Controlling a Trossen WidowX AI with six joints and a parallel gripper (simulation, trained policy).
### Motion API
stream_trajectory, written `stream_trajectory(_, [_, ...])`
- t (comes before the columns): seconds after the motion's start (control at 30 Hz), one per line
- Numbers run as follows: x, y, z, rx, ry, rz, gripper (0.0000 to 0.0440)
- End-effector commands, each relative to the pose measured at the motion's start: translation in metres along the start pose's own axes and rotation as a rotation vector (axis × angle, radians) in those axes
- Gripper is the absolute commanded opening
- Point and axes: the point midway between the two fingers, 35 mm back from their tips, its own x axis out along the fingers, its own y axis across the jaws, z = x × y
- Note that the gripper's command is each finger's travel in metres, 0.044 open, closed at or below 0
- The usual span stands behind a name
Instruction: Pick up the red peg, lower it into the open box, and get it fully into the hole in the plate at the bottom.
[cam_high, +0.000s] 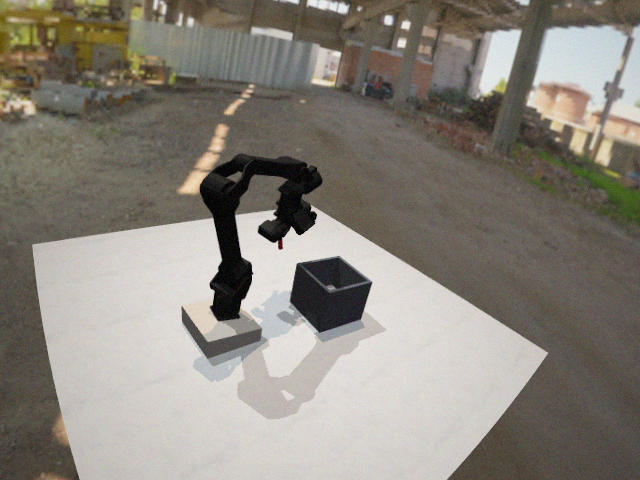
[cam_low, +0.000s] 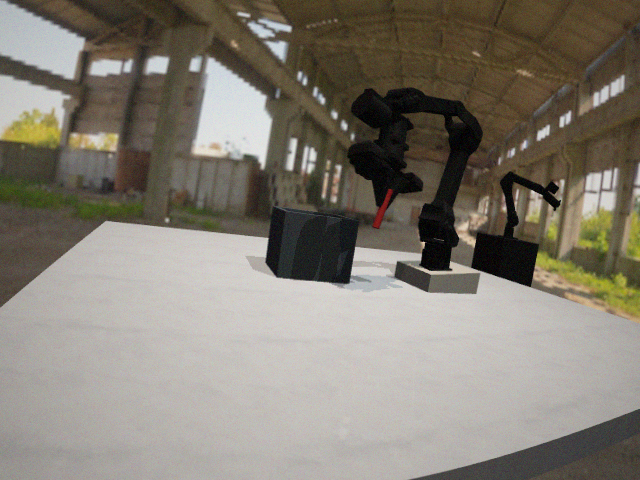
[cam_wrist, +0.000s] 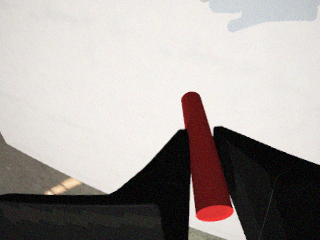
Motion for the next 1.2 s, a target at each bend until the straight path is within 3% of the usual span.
stream_trajectory(0.0, [-0.013,0.005,0.009,0.001,-0.038,0.025,0.0])
stream_trajectory(0.43, [-0.048,0.011,0.061,0.07,-0.193,0.034,0.0])
stream_trajectory(1.17, [-0.047,0.002,0.134,0.199,-0.244,-0.08,0.0])
